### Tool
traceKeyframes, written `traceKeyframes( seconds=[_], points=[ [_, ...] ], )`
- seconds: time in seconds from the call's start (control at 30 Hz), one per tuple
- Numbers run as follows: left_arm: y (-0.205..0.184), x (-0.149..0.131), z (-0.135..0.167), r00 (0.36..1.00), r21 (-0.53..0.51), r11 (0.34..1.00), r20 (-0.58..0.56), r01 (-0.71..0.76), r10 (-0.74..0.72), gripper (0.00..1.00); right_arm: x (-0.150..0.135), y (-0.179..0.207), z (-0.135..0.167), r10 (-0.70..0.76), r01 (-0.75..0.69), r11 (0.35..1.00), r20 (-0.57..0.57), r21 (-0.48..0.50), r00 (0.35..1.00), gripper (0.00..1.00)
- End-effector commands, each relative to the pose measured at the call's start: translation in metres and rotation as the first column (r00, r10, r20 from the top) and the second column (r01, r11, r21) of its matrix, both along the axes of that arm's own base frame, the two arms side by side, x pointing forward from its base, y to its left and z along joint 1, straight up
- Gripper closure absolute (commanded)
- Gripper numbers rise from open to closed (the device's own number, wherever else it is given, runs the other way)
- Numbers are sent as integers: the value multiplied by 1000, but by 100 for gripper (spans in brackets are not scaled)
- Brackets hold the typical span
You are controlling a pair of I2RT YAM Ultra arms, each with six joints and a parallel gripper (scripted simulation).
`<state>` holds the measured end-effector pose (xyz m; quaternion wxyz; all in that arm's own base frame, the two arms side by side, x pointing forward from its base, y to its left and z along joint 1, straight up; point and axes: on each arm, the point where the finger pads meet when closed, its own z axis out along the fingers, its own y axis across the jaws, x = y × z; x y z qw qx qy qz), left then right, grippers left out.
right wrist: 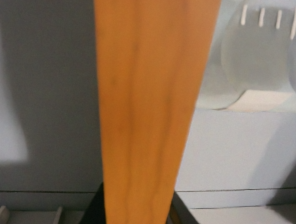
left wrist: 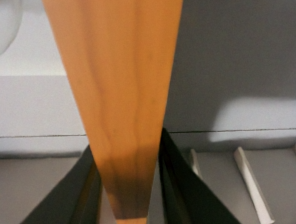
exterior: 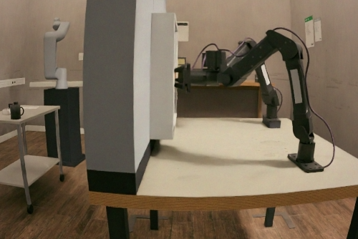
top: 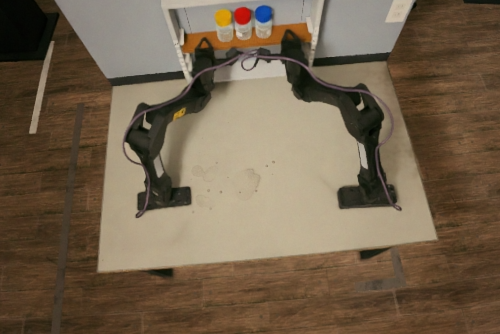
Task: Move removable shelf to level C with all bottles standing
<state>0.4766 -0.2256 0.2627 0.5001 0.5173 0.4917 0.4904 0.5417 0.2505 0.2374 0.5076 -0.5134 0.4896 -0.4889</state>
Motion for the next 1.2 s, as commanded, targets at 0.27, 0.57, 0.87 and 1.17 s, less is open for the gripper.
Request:
traceKeyframes(
  seconds=[0.27, 0.57, 0.87, 1.17],
  points=[
    [0, 2, 3, 1000, -16, 1000, 18, 5, -5, 42, 3, 0, -1, 3, -3, 1000, 6, 5, 1000, 42],
    [0, 2, 3, 1000, -16, 1000, 18, 5, -5, 27, 3, 0, -1, 3, -3, 1000, 6, 5, 1000, 27],
    [0, 2, 3, 1000, -16, 1000, 18, 5, -5, 7, 3, 0, -1, 3, -3, 1000, 6, 5, 1000, 7],
    [0, -3, 3, 1000, -16, 1000, 18, 5, -5, 0, -2, -1, -1, 3, -3, 1000, 6, 5, 1000, 0]
  ],
)
